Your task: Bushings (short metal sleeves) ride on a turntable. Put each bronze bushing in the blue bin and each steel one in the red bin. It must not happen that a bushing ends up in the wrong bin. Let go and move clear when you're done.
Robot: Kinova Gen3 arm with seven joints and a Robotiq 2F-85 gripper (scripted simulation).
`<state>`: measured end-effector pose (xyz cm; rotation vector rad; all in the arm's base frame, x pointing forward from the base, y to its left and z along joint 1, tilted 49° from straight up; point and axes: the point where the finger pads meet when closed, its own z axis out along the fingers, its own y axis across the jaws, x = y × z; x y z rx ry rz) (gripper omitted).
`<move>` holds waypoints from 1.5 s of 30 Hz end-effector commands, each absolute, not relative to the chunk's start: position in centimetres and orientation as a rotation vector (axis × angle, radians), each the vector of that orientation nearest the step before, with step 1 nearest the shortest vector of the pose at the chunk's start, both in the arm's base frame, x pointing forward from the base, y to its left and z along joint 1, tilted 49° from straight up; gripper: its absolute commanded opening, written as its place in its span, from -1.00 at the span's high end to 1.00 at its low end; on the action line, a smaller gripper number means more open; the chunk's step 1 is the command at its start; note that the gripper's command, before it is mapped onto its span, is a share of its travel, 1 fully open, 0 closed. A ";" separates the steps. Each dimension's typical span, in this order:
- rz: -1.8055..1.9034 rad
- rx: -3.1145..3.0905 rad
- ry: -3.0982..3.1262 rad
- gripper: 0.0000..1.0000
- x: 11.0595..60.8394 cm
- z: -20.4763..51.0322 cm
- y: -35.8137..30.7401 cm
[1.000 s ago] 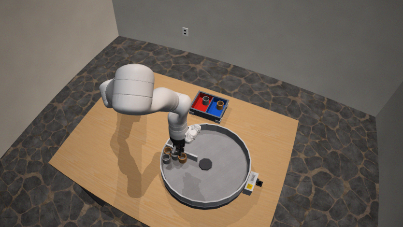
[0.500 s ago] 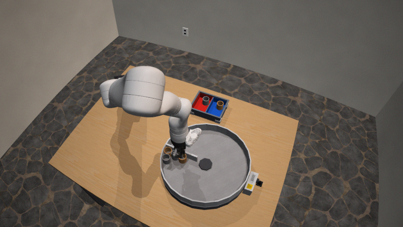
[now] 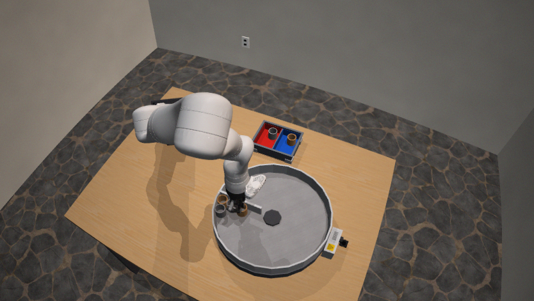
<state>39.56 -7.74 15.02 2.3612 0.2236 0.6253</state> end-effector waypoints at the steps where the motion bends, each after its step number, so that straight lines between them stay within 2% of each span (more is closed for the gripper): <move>1: 0.624 2.363 0.224 0.64 39.6 14.8 -7.8; 45: 0.623 2.361 0.220 0.64 40.2 14.1 -8.6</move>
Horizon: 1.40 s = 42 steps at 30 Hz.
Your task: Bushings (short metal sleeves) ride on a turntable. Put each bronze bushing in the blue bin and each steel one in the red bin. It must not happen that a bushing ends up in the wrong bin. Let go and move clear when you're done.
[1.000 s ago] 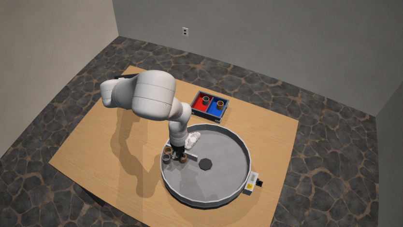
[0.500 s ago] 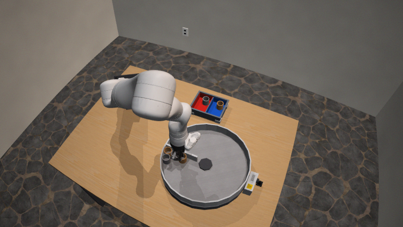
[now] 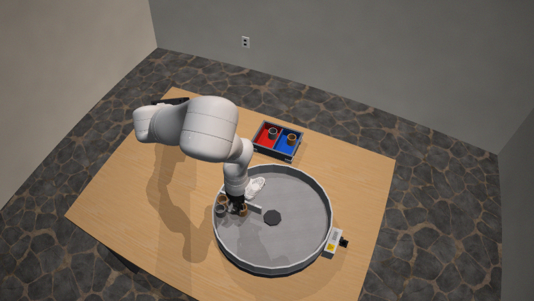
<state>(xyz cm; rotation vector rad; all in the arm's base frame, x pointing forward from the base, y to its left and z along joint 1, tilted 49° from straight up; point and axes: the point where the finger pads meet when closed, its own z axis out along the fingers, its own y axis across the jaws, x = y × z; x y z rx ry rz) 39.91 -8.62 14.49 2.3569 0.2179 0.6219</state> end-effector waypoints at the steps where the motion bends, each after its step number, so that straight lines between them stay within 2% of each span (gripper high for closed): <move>1: 0.623 2.361 0.220 0.64 40.2 14.1 -8.6; 42: 0.621 2.360 0.221 0.64 40.8 13.2 -9.5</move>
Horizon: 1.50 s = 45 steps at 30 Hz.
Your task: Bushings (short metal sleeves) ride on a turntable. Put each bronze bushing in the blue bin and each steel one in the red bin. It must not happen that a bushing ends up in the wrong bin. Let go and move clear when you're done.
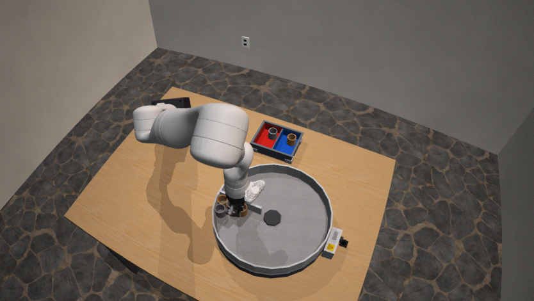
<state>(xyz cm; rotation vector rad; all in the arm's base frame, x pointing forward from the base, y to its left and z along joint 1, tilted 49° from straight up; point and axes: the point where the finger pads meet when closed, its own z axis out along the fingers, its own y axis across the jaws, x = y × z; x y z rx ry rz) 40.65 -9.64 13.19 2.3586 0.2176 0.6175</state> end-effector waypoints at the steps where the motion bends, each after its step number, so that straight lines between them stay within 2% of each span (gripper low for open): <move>1: 0.622 2.361 0.222 0.64 40.8 13.1 -9.5; 6: 0.625 2.363 0.224 0.64 41.0 13.1 -9.4; 7: 0.618 2.359 0.218 1.00 40.7 13.2 -9.6; 45: 0.624 2.358 0.217 1.00 40.9 13.3 -9.5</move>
